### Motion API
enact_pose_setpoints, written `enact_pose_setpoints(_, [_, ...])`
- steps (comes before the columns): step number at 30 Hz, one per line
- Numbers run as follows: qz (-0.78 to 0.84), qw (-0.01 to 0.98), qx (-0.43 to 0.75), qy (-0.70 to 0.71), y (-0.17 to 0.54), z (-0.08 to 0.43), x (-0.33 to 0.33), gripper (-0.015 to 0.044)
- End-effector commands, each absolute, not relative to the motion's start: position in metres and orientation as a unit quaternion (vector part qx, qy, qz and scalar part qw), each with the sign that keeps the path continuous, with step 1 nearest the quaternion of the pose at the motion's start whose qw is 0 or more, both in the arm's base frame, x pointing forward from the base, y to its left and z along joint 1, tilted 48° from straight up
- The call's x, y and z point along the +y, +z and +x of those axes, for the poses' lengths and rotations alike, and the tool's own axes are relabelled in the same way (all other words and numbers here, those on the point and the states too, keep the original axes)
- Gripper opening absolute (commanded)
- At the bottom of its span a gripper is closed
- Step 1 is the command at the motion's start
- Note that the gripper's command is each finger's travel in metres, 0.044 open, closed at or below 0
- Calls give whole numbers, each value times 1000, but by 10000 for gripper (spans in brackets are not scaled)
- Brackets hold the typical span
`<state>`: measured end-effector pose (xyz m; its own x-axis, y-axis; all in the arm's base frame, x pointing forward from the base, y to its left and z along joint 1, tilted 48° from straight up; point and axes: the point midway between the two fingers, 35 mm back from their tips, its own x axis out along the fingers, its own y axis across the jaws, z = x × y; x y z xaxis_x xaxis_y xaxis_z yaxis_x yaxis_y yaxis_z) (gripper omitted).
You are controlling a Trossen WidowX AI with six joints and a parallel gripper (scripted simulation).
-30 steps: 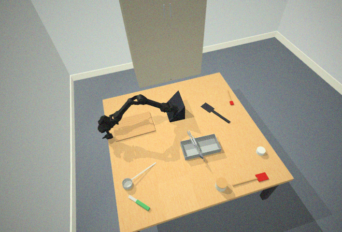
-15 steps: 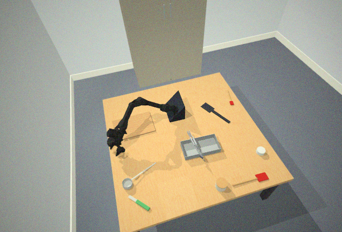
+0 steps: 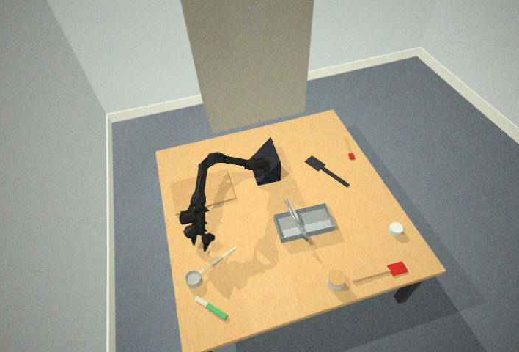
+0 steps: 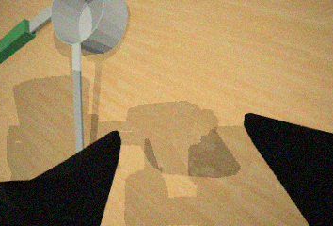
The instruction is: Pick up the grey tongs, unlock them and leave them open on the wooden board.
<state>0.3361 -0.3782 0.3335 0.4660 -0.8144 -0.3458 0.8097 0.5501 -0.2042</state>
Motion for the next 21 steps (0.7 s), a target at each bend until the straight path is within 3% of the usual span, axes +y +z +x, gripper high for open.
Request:
enact_pose_setpoints(1, [17, 863, 246, -441, 296, 371, -349, 440])
enact_pose_setpoints(7, [46, 865, 311, -390, 243, 423, -281, 440])
enact_pose_setpoints(13, [49, 859, 358, -362, 208, 442, -240, 440])
enact_pose_setpoints(21, [13, 811, 493, -313, 113, 460, -134, 440])
